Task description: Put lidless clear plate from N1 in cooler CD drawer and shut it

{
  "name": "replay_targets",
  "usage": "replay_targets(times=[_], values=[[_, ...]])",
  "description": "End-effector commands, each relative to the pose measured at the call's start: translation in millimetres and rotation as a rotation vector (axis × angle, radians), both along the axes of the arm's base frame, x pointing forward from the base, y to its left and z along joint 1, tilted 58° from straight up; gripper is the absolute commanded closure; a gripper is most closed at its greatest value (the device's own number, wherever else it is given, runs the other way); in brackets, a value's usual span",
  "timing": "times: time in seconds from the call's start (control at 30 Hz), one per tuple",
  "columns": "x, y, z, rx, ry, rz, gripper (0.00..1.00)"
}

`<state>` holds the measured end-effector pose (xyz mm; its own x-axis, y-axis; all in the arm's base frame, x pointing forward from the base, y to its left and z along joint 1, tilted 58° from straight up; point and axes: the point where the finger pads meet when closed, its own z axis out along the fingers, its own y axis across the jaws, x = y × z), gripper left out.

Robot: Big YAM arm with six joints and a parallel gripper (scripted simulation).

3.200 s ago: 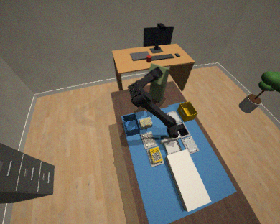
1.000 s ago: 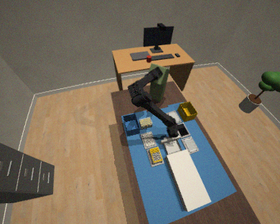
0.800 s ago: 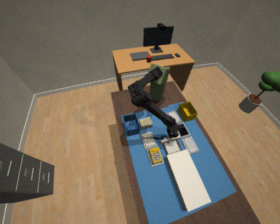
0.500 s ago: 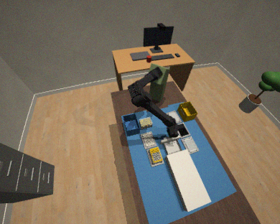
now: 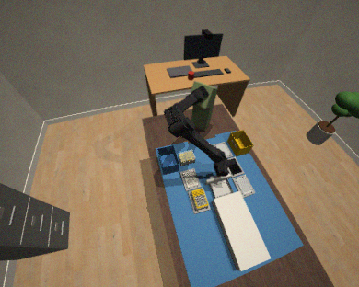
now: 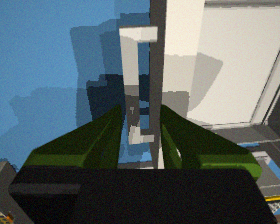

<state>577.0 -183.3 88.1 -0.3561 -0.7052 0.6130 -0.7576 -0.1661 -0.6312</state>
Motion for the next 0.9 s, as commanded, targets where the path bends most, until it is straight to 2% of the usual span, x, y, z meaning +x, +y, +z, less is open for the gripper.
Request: replay_targets(times=[0.0,0.87], values=[[-27.7,-36.0,-54.7,0.013,0.114,-0.056,0.70],[-29.0,-35.9,-55.9,0.014,0.122,-0.057,0.70]])
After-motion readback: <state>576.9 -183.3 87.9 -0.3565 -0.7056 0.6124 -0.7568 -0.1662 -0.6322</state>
